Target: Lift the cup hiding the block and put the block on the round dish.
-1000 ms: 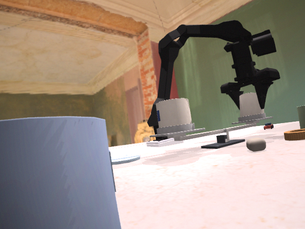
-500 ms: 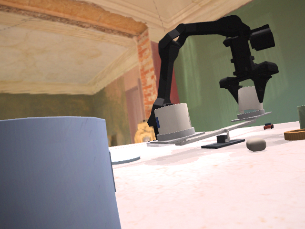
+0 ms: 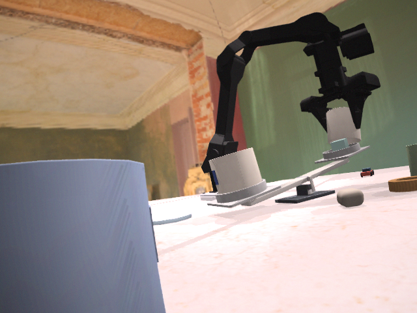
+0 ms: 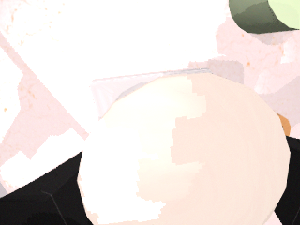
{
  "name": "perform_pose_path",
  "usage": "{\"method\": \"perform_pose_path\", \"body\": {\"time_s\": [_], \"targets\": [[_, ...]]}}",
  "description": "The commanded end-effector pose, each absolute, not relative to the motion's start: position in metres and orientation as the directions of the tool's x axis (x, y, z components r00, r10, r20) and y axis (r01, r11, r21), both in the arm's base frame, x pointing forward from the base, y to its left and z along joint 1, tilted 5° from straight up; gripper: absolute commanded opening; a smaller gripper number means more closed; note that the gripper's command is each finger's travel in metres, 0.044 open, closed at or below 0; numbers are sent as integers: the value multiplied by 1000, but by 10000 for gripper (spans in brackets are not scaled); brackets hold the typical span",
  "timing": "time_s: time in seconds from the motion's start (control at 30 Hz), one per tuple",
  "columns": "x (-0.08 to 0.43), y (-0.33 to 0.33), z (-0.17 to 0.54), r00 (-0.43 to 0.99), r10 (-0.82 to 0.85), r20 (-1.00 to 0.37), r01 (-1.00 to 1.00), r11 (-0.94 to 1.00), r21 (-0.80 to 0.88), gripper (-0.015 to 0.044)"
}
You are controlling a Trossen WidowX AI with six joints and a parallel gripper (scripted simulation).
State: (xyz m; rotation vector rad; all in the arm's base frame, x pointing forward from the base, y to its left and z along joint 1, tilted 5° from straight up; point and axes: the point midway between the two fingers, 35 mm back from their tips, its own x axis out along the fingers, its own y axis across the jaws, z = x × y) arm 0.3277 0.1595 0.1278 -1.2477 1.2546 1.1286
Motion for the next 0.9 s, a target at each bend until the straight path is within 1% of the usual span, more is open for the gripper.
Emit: {"method": "perform_pose_path", "body": {"time_s": [0.0, 0.87], "targets": [[327, 163, 135, 33, -61, -998, -999, 34, -36, 0], [323, 163, 169, 33, -61, -998, -999, 34, -35, 0]]}}
